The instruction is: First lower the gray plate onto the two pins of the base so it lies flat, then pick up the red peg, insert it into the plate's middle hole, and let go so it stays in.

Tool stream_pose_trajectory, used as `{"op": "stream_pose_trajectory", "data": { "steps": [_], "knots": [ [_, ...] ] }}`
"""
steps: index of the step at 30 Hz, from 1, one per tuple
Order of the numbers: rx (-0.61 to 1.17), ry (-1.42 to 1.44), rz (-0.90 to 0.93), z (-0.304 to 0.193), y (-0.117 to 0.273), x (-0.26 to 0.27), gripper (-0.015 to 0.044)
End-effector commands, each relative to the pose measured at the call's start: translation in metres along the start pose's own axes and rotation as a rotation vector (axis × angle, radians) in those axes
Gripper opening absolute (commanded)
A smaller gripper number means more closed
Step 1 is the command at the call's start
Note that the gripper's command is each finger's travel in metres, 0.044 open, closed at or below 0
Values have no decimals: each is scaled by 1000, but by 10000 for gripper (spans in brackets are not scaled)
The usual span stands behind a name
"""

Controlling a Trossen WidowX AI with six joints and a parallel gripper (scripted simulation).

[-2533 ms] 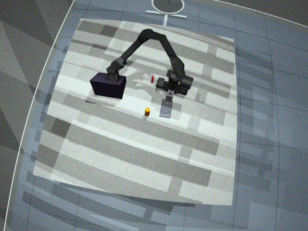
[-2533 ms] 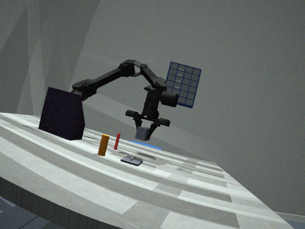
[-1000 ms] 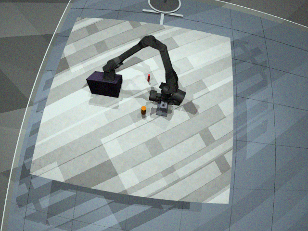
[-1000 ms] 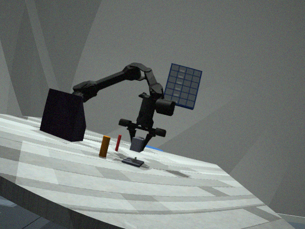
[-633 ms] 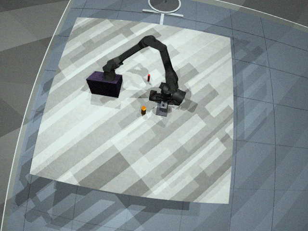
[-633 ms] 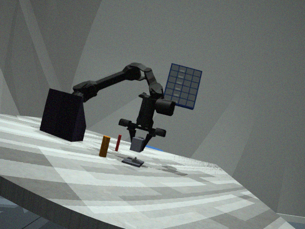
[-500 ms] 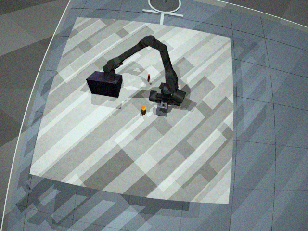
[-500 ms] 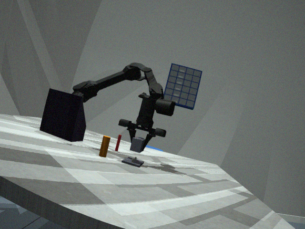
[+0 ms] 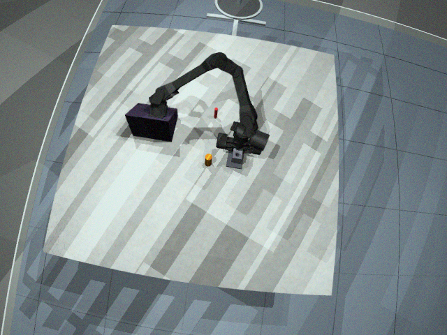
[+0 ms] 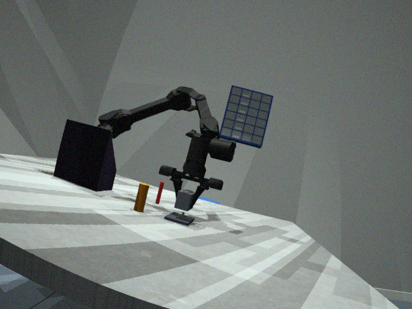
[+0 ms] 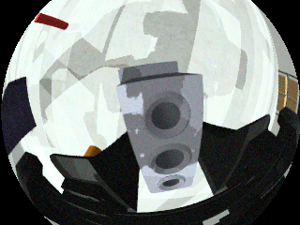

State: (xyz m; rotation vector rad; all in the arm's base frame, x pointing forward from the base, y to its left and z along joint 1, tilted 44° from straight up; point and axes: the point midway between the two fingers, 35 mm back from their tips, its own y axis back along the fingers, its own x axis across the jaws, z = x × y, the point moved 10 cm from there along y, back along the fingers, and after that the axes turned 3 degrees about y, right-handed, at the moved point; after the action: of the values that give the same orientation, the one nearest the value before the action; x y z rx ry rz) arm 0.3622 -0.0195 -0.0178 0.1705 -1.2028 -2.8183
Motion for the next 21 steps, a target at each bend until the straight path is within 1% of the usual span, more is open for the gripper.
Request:
{"op": "stream_pose_trajectory", "data": {
  "steps": [1, 13, 21],
  "knots": [
    [-5, -12, 7, -1, -7, 2, 0],
    [-6, -12, 7, -1, -26, 3, 0],
    [0, -1, -1, 0, -21, 0, 0]
  ]
}}
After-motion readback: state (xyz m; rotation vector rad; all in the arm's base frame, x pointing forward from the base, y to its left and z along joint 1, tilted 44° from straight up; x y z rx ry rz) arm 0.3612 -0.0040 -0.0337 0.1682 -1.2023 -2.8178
